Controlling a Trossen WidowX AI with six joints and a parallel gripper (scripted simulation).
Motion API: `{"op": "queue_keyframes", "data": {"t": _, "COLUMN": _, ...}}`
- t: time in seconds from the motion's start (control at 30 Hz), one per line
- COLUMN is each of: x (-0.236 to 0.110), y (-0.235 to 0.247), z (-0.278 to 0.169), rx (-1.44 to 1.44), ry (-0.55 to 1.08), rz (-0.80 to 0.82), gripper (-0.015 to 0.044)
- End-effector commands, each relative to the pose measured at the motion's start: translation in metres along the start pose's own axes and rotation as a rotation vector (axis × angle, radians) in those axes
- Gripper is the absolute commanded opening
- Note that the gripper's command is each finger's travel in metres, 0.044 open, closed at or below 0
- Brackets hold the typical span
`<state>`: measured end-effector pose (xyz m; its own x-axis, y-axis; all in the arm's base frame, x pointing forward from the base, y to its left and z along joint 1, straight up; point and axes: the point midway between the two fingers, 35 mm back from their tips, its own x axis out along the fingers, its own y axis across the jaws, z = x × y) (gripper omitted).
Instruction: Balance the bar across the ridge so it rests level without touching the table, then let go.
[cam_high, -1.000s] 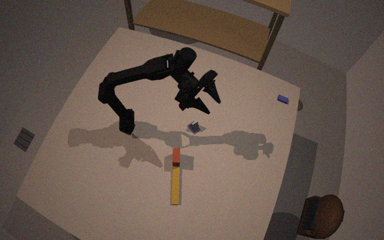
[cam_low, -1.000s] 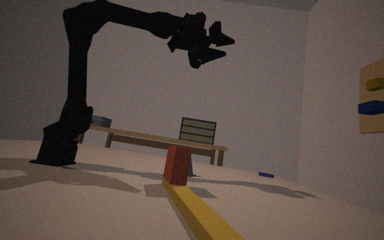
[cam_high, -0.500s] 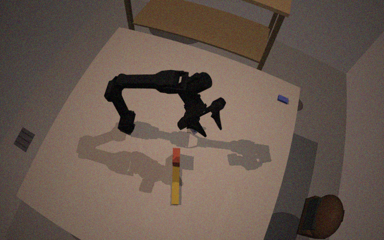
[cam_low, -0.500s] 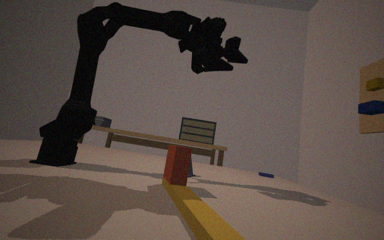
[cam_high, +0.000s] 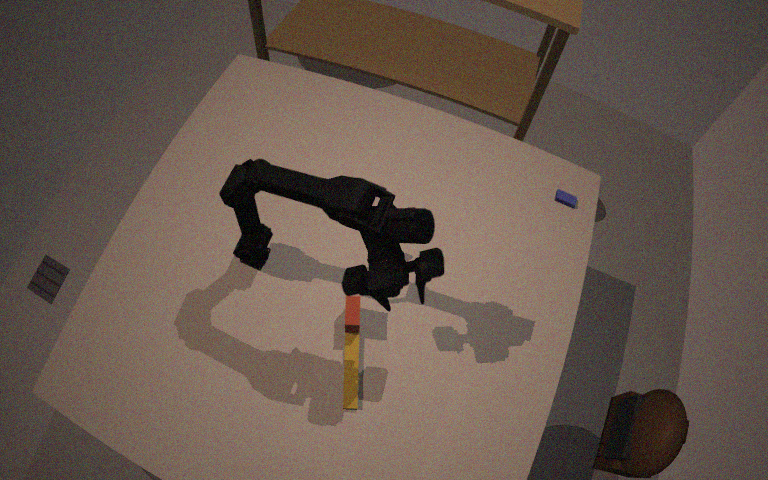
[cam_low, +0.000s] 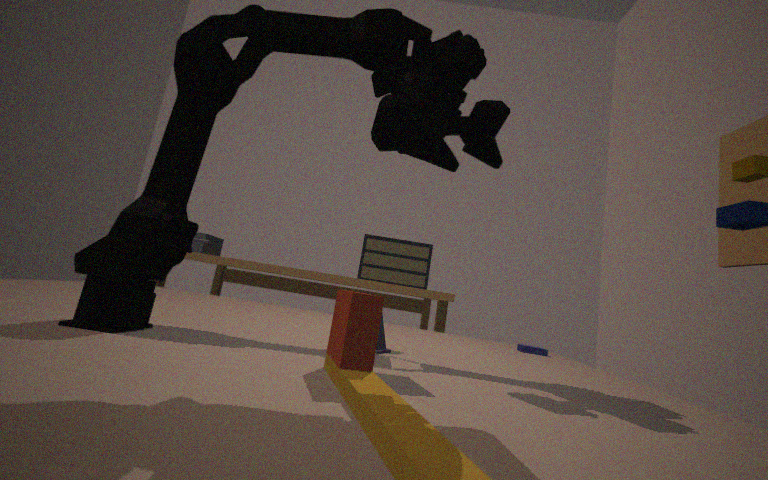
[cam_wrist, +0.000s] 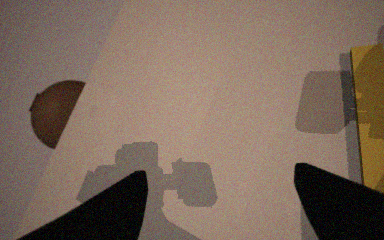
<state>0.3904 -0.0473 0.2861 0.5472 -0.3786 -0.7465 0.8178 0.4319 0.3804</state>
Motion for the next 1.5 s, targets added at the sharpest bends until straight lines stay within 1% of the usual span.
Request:
{"op": "queue_keyframes", "data": {"t": 0.0, "x": 0.014, "y": -0.013, "z": 0.001, "rx": -0.023, "ry": 0.057, "rz": -0.059, "gripper": 0.0315}}
{"op": "queue_keyframes", "data": {"t": 0.4, "x": 0.049, "y": -0.069, "z": 0.003, "rx": -0.05, "ry": 0.293, "rz": -0.256, "gripper": 0.0315}}
{"op": "queue_keyframes", "data": {"t": 0.8, "x": 0.065, "y": -0.122, "z": 0.003, "rx": 0.001, "ry": 0.563, "rz": -0.392, "gripper": 0.0315}}
{"op": "queue_keyframes", "data": {"t": 0.93, "x": 0.067, "y": -0.125, "z": 0.002, "rx": 0.006, "ry": 0.578, "rz": -0.397, "gripper": 0.0315}}
{"op": "queue_keyframes", "data": {"t": 1.03, "x": 0.075, "y": -0.128, "z": -0.002, "rx": 0.006, "ry": 0.578, "rz": -0.397, "gripper": 0.0315}}
{"op": "queue_keyframes", "data": {"t": 1.47, "x": 0.14, "y": -0.157, "z": -0.045, "rx": 0.006, "ry": 0.578, "rz": -0.397, "gripper": 0.0315}}
